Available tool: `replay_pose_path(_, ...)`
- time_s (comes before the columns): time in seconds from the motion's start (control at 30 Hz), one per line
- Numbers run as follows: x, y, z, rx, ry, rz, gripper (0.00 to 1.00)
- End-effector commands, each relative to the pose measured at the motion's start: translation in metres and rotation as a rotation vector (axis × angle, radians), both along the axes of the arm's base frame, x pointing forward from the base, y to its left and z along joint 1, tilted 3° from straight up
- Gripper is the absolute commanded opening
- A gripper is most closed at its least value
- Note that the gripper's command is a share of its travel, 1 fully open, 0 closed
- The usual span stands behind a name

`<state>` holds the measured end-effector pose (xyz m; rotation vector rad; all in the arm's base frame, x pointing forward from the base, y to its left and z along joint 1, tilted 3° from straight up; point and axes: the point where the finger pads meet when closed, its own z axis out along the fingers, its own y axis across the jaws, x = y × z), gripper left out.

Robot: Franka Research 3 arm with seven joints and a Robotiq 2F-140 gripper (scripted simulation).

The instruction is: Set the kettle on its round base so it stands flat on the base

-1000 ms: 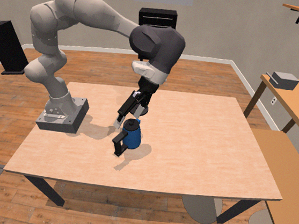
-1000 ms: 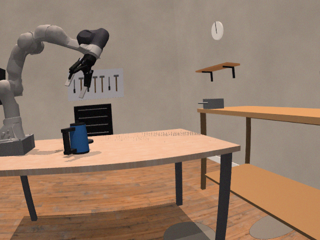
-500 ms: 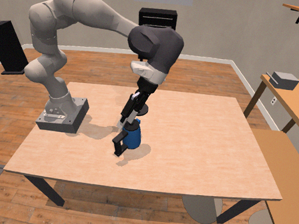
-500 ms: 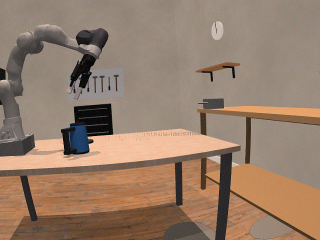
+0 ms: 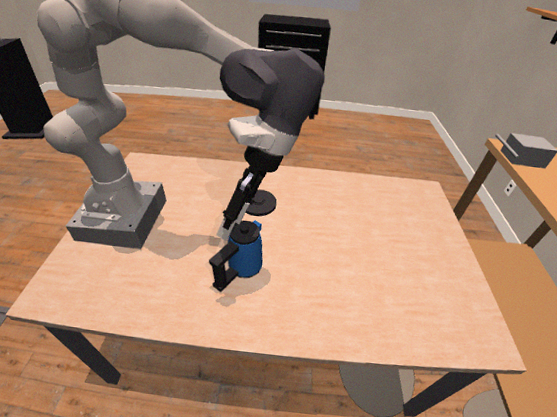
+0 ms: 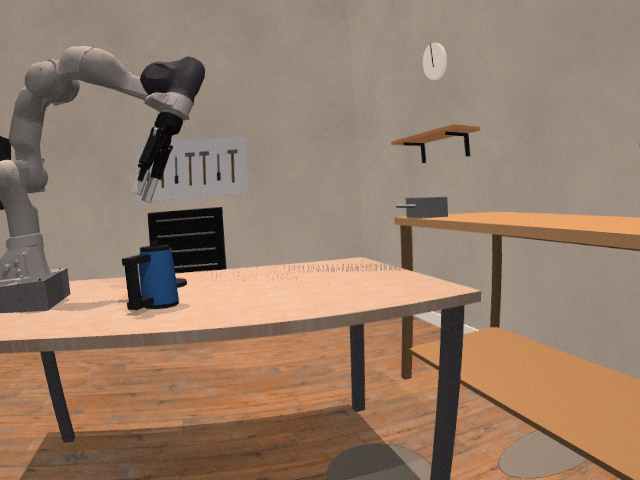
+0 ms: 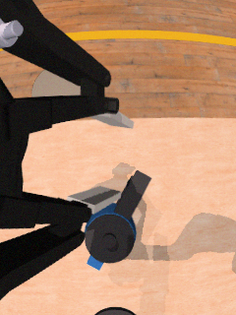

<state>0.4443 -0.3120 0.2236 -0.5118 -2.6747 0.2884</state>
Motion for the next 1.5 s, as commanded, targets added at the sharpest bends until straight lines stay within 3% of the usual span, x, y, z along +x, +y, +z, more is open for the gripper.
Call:
replay_pose_path(0.0,0.006,0.006,-0.005,0.128,-0.046,0.244,0.47)
replay_pose_path(0.17,0.004,0.014,-0.009,0.163,-0.063,0.313,0.47)
replay_pose_path(0.3,0.001,0.025,-0.013,0.223,-0.095,0.447,0.47)
replay_pose_path(0.67,-0.011,0.050,-0.024,0.302,-0.150,0.713,0.47)
replay_pose_path(0.73,-0.011,0.050,-0.024,0.302,-0.150,0.713,0.47)
replay_pose_path(1.47,-0.022,0.064,-0.032,0.410,-0.240,1.248,0.47)
